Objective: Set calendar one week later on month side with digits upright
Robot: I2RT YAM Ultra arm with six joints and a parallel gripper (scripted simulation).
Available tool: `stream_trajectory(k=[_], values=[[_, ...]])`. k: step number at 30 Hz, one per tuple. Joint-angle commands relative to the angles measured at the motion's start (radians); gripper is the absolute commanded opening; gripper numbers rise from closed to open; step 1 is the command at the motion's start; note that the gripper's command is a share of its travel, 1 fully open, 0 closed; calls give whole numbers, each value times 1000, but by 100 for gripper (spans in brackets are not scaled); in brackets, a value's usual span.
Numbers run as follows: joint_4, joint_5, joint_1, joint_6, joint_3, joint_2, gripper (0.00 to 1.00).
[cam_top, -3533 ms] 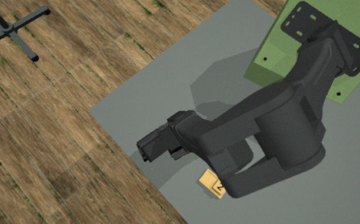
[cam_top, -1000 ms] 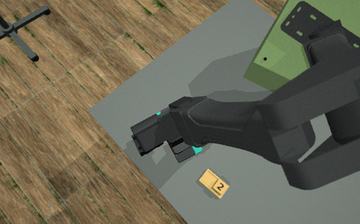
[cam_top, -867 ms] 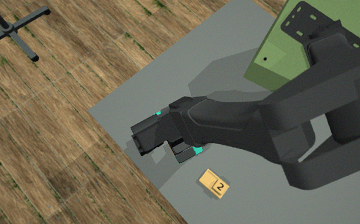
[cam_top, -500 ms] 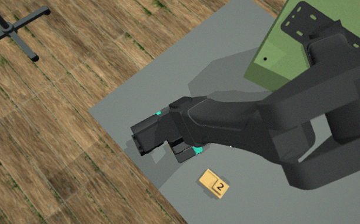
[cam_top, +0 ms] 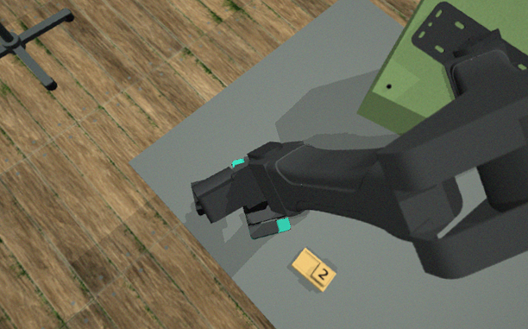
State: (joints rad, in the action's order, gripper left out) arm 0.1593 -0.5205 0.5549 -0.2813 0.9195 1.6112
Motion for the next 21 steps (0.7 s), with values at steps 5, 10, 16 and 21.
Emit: stream_trajectory(k=[5,10,16,21], values=[[1,0,9,-326,2,-6,100],[1,-1,10,-500,2,-6,100],[1,-1,10,-677,3,-6,100],[2,-1,10,-846,3,-5,100]])
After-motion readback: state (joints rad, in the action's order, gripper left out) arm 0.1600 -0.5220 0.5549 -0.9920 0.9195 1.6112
